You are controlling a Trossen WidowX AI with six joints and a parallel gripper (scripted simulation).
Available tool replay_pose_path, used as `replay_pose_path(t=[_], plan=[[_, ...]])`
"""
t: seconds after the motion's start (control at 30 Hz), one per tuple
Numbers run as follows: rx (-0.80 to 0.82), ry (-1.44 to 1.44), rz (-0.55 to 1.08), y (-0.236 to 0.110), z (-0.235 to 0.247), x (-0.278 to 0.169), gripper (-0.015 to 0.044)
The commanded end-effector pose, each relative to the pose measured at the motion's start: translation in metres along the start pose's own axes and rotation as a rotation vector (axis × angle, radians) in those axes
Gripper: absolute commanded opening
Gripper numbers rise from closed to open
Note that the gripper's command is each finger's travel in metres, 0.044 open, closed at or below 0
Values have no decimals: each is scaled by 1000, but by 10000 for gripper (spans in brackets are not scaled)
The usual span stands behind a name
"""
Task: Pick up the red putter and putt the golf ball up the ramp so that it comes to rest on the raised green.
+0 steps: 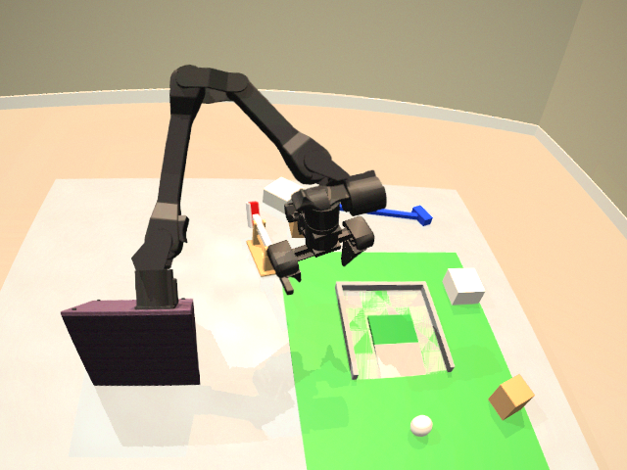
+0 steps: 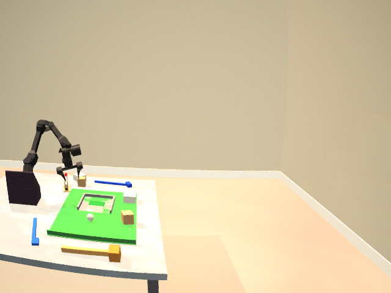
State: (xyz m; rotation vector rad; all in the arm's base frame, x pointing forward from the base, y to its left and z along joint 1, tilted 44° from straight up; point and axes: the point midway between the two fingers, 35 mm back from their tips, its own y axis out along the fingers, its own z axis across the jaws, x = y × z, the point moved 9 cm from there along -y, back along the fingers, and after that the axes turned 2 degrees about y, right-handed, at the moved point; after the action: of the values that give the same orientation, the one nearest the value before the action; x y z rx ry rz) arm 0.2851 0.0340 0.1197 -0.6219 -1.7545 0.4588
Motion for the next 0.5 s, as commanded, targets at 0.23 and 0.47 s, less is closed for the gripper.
replay_pose_path(t=[0.23, 0.47], plan=[[200, 55, -150, 31, 30, 38, 440], [200, 55, -150, 39, 32, 37, 440]])
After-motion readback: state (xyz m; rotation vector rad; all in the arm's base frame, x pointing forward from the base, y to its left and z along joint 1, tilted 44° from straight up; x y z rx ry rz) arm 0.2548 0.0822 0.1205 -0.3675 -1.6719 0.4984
